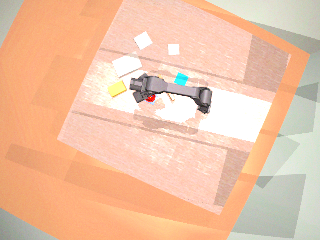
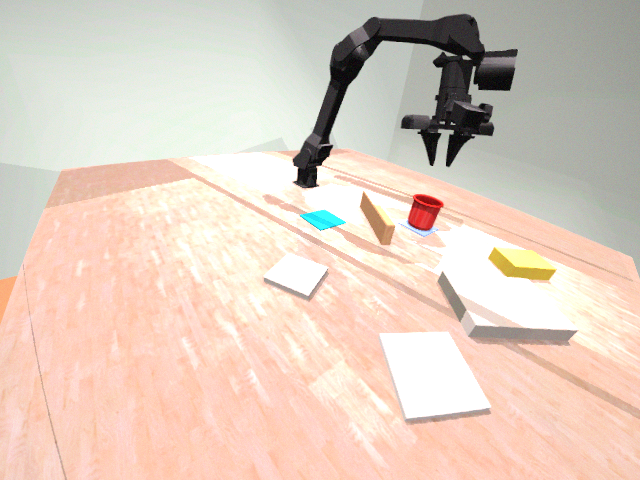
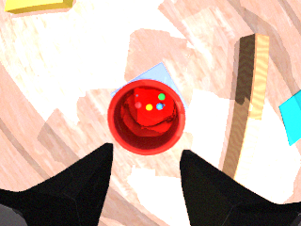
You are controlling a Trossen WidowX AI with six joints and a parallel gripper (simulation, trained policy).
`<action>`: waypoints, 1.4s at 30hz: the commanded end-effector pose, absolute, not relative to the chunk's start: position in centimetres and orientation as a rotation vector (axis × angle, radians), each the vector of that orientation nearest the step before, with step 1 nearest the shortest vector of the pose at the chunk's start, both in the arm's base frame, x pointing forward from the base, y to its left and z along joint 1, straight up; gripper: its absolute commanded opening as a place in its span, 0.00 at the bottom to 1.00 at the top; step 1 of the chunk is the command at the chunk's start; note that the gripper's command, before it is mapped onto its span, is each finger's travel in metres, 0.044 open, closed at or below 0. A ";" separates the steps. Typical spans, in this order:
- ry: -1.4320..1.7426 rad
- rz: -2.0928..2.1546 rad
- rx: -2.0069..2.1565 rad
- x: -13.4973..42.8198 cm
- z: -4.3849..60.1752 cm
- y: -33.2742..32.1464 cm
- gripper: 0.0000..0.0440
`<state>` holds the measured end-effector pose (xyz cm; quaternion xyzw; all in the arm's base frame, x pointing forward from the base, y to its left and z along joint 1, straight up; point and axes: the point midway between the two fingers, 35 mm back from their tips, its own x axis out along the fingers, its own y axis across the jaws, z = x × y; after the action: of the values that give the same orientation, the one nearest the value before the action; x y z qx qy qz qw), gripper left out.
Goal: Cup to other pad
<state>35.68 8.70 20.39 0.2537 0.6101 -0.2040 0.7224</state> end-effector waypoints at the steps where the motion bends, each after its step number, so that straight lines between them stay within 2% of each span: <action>1: 1.401 -0.496 0.533 35.4 19.0 8.6 0.41; 38: 1.604 -0.601 0.355 34.3 6.7 7.5 0.46; 42: 1.610 -0.580 0.334 34.1 5.9 7.4 0.28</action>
<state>34.34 7.54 6.79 0.1555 0.7014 -0.2603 0.6450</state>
